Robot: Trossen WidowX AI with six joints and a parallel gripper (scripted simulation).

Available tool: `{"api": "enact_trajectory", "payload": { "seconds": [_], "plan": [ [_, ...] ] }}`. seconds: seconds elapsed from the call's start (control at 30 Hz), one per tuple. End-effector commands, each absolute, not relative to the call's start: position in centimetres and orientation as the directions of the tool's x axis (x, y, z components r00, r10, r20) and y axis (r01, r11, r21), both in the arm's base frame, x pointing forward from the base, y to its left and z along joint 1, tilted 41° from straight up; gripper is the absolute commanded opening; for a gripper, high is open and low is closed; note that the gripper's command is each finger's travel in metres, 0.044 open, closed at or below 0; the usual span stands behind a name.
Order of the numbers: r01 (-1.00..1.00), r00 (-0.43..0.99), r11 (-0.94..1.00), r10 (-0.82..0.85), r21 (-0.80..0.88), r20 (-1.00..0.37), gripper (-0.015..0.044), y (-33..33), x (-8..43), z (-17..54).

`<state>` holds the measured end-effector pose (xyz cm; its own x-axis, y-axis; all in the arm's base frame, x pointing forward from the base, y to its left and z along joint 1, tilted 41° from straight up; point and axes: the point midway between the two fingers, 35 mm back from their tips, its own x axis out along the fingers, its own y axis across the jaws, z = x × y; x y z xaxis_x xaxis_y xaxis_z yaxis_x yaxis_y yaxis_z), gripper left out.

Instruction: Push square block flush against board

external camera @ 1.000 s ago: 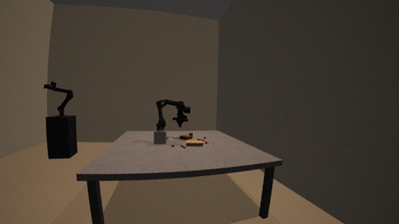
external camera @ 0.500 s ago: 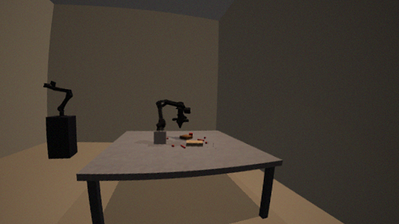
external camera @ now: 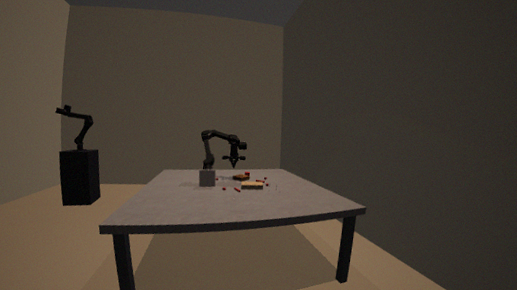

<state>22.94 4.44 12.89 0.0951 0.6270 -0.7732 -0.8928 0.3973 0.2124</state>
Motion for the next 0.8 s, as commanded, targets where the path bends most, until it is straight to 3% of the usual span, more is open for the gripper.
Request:
{"api": "enact_trajectory", "payload": {
  "seconds": [0.0,0.37,0.77],
  "plan": [
    [-0.938,0.101,0.319,0.627,0.136,-0.772,0.0000,5.3,23.2,13.0],
    [-0.994,0.105,0.042,0.632,-0.101,-0.768,0.0000,8.2,23.5,13.4],
    [-0.906,0.106,-0.249,0.650,-0.343,-0.752,0.0000,11.6,23.5,14.0]
  ]
}}
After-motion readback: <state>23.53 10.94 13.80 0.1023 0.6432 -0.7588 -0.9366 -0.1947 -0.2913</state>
